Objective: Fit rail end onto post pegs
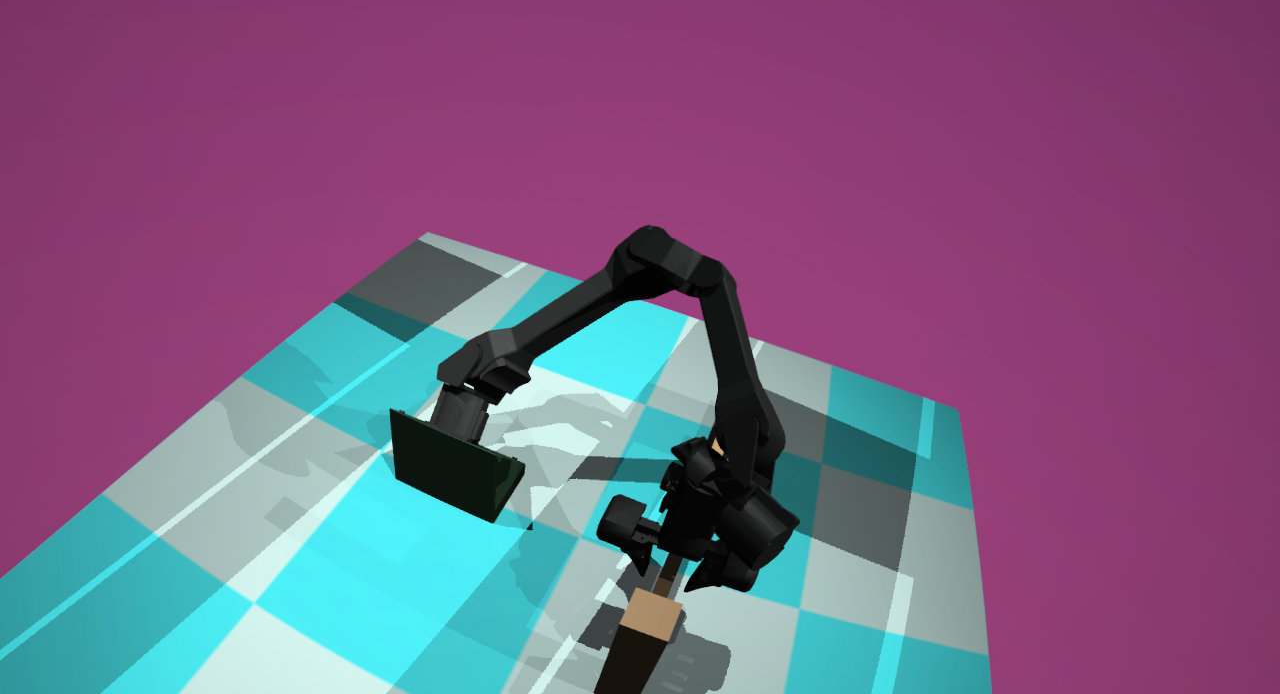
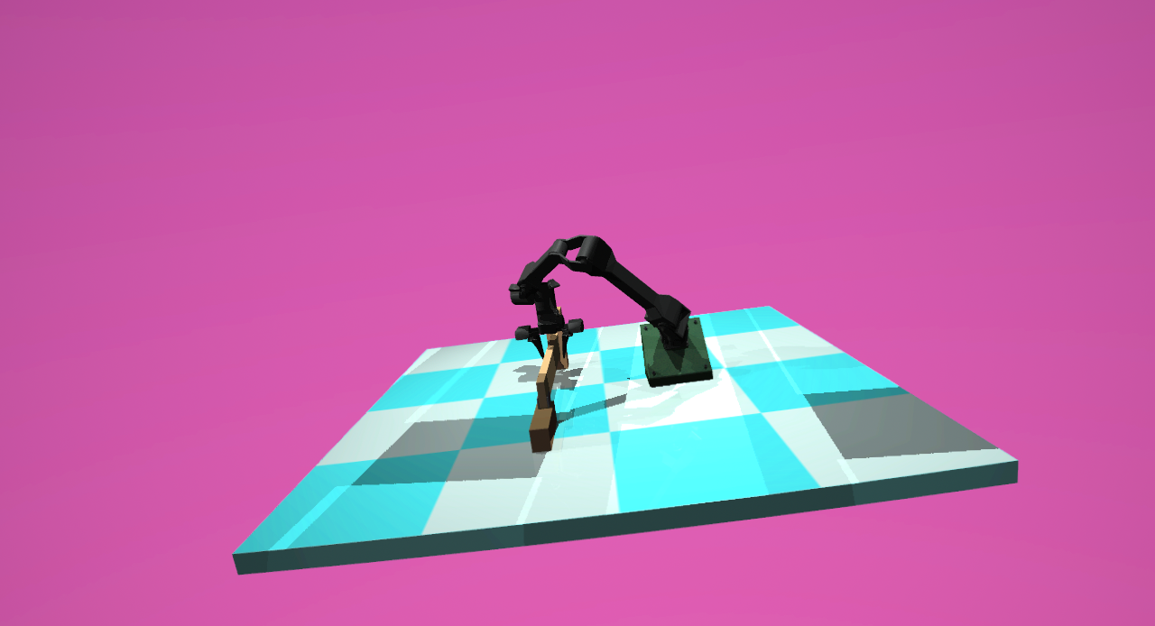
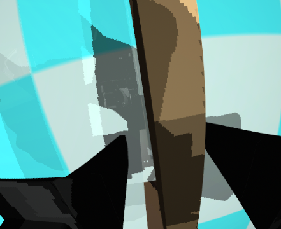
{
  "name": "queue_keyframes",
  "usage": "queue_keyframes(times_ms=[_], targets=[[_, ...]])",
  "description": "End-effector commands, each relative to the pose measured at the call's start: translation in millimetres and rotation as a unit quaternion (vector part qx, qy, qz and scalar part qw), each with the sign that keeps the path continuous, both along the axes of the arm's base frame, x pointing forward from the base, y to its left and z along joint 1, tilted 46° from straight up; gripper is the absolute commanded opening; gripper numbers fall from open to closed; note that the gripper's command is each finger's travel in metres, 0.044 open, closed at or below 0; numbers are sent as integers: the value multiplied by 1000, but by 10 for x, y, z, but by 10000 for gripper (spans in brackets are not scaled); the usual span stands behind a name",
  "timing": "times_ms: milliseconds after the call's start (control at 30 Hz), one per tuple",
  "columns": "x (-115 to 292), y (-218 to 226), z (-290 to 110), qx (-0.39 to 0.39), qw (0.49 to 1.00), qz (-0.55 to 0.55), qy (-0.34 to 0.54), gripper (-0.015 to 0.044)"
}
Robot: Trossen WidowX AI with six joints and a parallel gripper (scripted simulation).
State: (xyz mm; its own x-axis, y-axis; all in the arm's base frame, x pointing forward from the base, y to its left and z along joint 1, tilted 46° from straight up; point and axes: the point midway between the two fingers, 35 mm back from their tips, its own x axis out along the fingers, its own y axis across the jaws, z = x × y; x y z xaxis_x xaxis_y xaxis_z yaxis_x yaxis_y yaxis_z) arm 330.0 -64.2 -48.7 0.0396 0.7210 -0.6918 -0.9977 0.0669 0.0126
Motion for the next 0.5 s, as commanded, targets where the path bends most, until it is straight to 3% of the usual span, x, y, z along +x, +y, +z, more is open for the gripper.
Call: queue_keyframes(times_ms=[0,100,300,467], targets=[[3,0,3,0,1000,0,-1,368],[3,0,3,0,1000,0,-1,440],[4,-1,26,0,1000,0,-1,440],[1,-5,425,-3,1000,-3,-4,440]])
